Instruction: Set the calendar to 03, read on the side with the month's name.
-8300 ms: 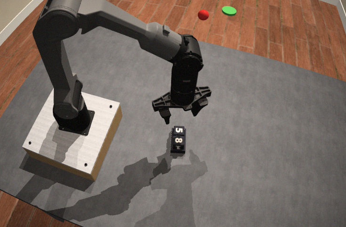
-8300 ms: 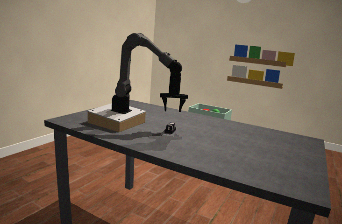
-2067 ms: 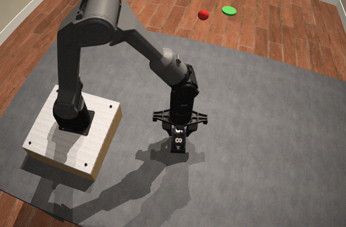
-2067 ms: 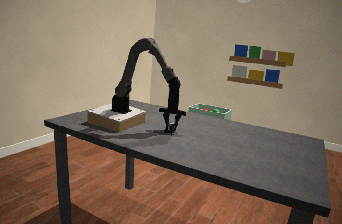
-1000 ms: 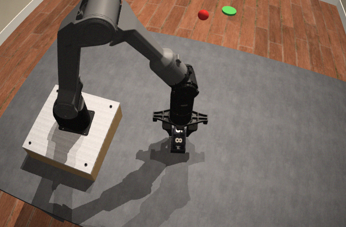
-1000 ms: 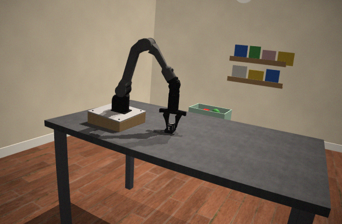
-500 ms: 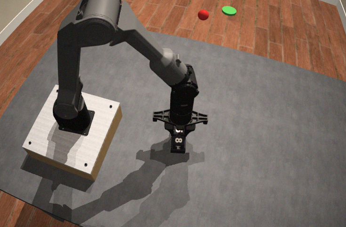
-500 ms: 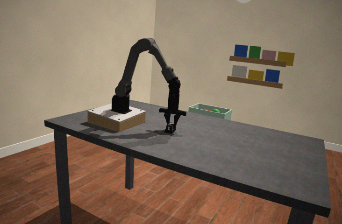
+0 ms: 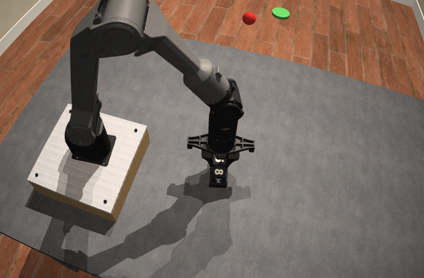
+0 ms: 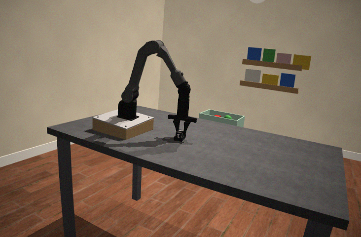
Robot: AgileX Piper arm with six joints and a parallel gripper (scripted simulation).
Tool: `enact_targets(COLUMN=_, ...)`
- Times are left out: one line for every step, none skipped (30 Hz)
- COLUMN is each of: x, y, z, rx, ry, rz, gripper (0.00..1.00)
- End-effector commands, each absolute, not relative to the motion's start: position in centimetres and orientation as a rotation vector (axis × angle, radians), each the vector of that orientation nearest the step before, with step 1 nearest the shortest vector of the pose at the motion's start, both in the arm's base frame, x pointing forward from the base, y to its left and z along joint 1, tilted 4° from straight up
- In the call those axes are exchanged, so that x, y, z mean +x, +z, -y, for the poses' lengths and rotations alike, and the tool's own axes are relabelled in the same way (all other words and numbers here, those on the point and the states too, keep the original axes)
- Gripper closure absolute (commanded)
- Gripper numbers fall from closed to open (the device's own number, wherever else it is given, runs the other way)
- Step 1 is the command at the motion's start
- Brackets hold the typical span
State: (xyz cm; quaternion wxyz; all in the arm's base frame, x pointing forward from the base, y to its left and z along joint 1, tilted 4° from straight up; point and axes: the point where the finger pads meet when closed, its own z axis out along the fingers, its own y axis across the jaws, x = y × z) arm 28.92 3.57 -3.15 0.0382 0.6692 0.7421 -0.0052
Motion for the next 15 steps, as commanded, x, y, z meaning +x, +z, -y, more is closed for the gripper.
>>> enact_targets(x=28.87, y=-3.21, z=-3.53, rx=2.053, ry=-0.018, rz=-2.276, gripper=0.66)
enact_targets(x=28.87, y=-3.21, z=-3.53, rx=2.053, ry=-0.018, rz=-2.276, gripper=0.66)
enact_targets(x=28.87, y=-3.21, z=-3.53, rx=2.053, ry=-0.018, rz=-2.276, gripper=0.66)
enact_targets(x=28.87, y=-3.21, z=-3.53, rx=2.053, ry=-0.018, rz=-2.276, gripper=0.66)
enact_targets(x=28.87, y=-3.21, z=-3.53, rx=2.053, ry=-0.018, rz=-2.276, gripper=0.66)
enact_targets(x=28.87, y=-3.21, z=-3.53, rx=2.053, ry=-0.018, rz=-2.276, gripper=0.66)
enact_targets(x=28.87, y=-3.21, z=-3.53, rx=2.053, ry=-0.018, rz=-2.276, gripper=0.66)
enact_targets(x=28.87, y=-3.21, z=-3.53, rx=2.053, ry=-0.018, rz=-2.276, gripper=0.66)
enact_targets(x=28.87, y=-3.21, z=-3.53, rx=2.053, ry=-0.018, rz=-2.276, gripper=0.66)
enact_targets(x=28.87, y=-3.21, z=-3.53, rx=2.053, ry=-0.018, rz=-2.276, gripper=0.66)
enact_targets(x=28.87, y=-3.21, z=-3.53, rx=2.053, ry=-0.018, rz=-2.276, gripper=0.66)
enact_targets(x=28.87, y=-3.21, z=-3.53, rx=2.053, ry=-0.018, rz=-2.276, gripper=0.66)
enact_targets(x=28.87, y=-3.19, z=-3.53, rx=2.053, ry=-0.018, rz=-2.276, gripper=0.66)
enact_targets(x=28.89, y=-3.10, z=-3.53, rx=2.053, ry=-0.017, rz=-2.276, gripper=0.66)
enact_targets(x=28.93, y=-2.90, z=-3.56, rx=2.052, ry=-0.014, rz=-2.274, gripper=0.66)
